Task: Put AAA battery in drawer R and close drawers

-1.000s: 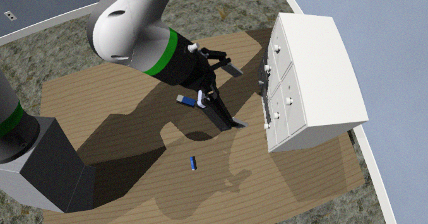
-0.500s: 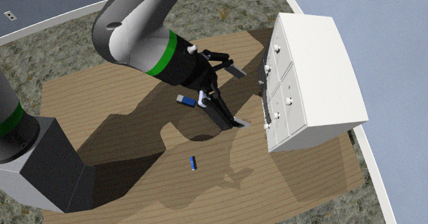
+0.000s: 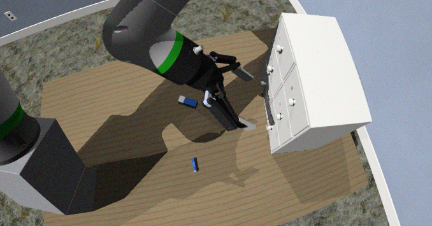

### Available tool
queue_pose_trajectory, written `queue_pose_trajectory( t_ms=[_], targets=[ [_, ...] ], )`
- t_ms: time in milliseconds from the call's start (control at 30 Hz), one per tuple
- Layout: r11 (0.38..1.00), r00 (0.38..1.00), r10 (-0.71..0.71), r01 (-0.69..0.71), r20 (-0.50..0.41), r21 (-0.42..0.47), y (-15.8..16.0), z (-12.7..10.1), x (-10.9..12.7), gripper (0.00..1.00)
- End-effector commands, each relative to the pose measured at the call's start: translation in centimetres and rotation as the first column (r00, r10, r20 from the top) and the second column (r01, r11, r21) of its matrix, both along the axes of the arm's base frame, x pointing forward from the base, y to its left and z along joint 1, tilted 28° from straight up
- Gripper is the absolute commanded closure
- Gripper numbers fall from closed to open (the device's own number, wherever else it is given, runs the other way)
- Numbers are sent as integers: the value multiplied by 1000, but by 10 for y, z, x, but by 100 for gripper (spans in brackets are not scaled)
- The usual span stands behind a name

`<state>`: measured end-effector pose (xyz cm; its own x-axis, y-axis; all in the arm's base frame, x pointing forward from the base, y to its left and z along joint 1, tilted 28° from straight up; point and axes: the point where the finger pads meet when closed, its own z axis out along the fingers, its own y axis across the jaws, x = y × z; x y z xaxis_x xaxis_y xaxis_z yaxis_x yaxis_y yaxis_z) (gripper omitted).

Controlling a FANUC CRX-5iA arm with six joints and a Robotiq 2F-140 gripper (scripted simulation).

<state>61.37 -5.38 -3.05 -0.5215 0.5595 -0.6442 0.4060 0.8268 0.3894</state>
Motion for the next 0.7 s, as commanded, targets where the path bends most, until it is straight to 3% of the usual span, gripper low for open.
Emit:
queue_pose_trajectory(
  t_ms=[0,667],
  targets=[
    [1000,963,-9,16,270,-25,-1,-4,5,0],
    [993,950,-72,97,305,-66,0,-16,21,0]
  ],
)
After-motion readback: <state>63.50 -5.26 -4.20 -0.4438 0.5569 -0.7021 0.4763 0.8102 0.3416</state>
